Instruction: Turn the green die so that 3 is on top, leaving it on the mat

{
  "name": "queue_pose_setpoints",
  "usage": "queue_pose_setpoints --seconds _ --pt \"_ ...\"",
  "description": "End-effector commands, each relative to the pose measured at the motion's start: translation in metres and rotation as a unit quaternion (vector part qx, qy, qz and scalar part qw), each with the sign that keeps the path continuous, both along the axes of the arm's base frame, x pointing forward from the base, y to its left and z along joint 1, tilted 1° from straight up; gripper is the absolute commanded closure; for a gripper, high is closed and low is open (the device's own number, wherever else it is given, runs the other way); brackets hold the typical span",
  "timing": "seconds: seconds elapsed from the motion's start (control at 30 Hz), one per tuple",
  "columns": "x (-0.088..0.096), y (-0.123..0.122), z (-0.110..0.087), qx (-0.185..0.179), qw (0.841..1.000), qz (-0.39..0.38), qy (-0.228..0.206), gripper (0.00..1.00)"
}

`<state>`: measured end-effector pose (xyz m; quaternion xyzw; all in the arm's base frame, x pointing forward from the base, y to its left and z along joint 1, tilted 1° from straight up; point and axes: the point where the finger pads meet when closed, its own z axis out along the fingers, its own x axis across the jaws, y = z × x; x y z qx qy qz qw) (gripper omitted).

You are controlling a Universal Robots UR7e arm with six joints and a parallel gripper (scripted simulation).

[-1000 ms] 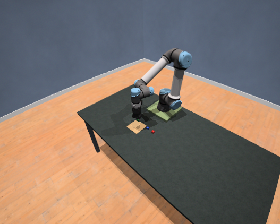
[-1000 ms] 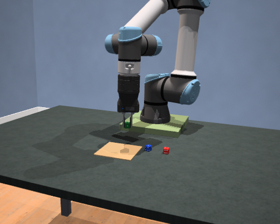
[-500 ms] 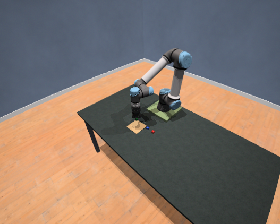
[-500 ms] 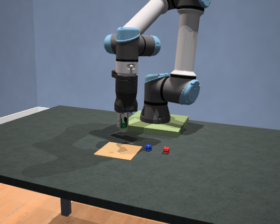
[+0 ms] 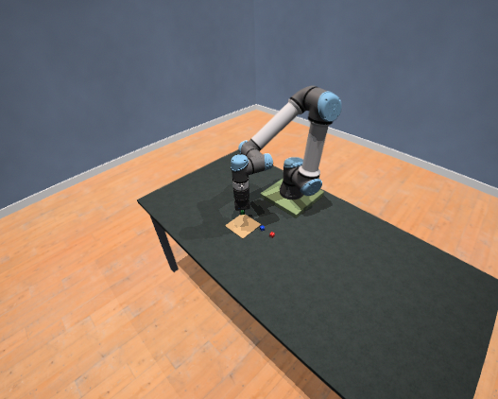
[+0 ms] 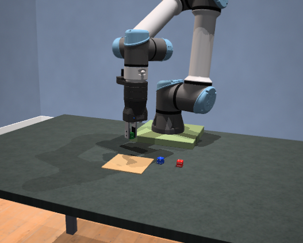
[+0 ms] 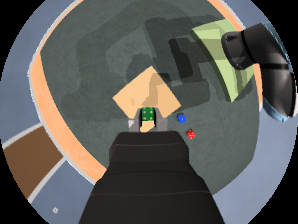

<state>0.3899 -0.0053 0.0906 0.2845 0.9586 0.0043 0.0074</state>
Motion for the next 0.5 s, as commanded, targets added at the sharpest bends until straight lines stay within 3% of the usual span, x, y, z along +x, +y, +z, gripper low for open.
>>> queue_pose_setpoints --seconds 0.0,0.47 --pt "0.0006 -0.0008 0.0003 0.0 1.0 0.009 -0.001 0.6" --pt "0.0003 -0.0011 0.0 0.008 1.0 0.01 -0.005 0.6"
